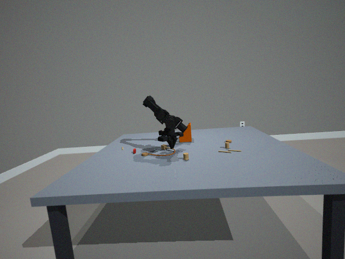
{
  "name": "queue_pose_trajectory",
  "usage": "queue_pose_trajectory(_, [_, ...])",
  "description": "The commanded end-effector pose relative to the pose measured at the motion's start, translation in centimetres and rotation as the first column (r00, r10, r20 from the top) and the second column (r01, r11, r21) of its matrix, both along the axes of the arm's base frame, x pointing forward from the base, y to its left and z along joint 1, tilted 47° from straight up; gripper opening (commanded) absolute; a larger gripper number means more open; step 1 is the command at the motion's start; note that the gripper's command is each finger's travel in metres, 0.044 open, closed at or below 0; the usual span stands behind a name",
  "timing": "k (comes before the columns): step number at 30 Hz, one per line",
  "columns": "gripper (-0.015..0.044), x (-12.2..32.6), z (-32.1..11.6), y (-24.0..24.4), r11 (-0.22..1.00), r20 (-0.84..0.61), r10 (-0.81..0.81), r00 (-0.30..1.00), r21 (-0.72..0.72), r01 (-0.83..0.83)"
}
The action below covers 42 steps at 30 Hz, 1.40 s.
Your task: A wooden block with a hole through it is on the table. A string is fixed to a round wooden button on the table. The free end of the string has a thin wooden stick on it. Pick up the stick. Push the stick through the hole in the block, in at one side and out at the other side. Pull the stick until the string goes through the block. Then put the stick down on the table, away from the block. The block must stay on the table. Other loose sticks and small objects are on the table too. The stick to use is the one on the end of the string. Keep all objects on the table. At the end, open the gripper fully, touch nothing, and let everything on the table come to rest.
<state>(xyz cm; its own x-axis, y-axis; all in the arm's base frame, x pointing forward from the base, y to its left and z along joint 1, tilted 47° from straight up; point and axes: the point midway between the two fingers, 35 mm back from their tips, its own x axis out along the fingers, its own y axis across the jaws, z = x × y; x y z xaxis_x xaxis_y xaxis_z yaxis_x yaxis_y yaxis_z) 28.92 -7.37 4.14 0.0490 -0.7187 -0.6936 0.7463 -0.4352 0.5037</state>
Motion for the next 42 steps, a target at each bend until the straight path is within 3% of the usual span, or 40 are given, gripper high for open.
queue_pose_trajectory(1, [0.0,0.1,0.1,0.0,1.0,0.002,0.003,1.0,-0.003,-0.003])
queue_pose_trajectory(42, [0.0,-2.7,2.3,-2.2,1.0,0.001,0.003,1.0,-0.005,-0.003])
